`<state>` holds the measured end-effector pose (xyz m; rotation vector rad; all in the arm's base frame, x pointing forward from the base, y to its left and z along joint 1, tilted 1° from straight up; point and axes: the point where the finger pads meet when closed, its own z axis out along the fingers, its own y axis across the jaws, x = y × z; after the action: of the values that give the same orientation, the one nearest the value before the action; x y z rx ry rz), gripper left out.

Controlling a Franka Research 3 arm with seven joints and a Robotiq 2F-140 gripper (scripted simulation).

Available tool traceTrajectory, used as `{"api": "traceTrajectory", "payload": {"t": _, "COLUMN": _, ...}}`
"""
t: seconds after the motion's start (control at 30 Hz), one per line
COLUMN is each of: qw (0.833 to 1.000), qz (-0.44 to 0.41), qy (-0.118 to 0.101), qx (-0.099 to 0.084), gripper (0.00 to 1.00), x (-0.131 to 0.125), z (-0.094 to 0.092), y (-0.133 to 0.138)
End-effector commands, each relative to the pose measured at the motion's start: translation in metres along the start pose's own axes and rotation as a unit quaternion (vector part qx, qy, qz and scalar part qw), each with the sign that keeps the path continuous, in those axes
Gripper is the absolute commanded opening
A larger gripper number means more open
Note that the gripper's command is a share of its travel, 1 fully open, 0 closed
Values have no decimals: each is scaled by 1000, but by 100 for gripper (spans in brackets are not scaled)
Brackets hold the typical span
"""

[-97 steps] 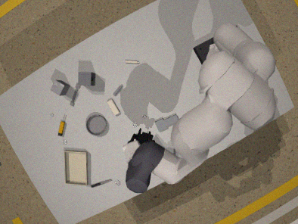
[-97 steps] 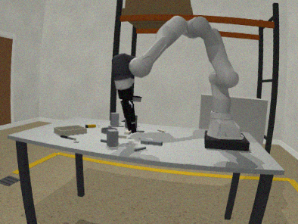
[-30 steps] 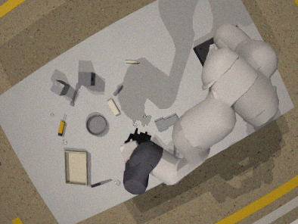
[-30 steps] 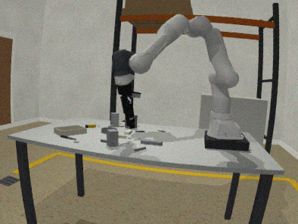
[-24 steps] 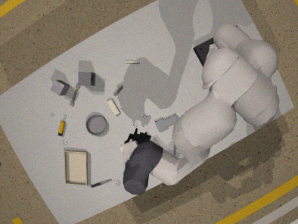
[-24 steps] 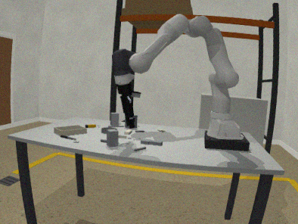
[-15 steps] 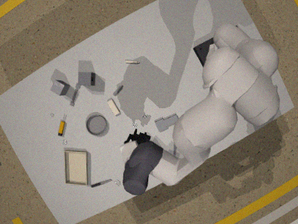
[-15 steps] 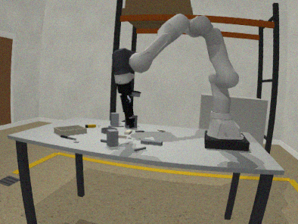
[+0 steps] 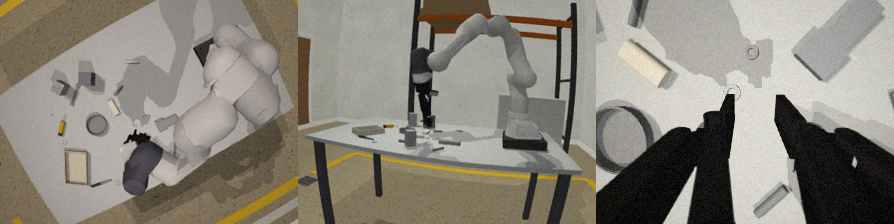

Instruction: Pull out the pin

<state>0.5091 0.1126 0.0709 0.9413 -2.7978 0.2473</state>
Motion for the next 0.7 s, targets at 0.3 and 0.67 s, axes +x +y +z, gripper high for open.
{"api": "traceTrajectory", "payload": {"t": 0.3, "qw": 1000, "qz": 5, "qy": -2, "qx": 0, "gripper": 33, "x": 0, "z": -3, "y": -2}}
{"api": "traceTrajectory", "payload": {"t": 0.67, "qw": 1000, "qz": 6, "qy": -3, "qx": 0, "gripper": 33, "x": 0, "z": -5, "y": -2}}
